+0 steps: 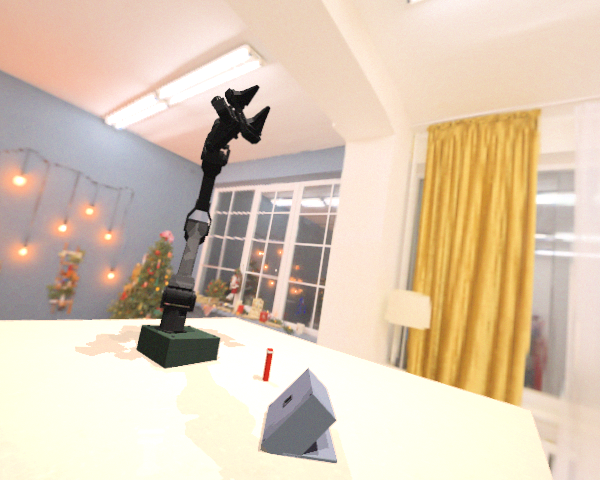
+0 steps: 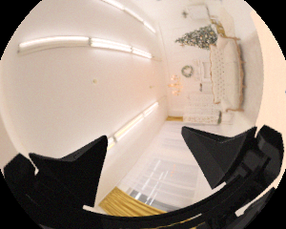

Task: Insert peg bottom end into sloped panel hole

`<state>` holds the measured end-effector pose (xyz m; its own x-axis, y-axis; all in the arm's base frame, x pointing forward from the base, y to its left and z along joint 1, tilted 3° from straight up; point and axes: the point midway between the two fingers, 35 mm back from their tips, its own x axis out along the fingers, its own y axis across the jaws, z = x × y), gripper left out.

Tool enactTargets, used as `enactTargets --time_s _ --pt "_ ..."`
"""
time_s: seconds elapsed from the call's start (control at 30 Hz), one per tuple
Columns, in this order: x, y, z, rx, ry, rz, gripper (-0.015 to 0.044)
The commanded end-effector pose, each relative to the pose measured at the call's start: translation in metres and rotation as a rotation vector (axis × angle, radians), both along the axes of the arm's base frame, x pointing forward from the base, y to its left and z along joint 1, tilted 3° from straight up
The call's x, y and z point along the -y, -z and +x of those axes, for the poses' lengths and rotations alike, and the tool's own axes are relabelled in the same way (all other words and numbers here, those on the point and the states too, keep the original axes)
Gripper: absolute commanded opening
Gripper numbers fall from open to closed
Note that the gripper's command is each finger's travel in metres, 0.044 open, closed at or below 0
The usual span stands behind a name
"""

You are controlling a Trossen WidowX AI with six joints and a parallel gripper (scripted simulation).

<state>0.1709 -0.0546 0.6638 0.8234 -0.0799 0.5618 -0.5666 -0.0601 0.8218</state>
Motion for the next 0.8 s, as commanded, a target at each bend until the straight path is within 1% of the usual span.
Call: enactTargets --time_s 0.0,0.3,0.57,0.77 --pt "0.018 0.022 0.029 -0.081 0.002 0.036 0.0440" --pt "0.028 0.062 0.076 -0.221 -0.030 0.075 0.0440" --pt "0.034 0.122 0.130 -0.424 -0.045 0.085 0.0440" --pt "0.027 0.165 0.163 -0.567 -0.075 0.062 0.0440"
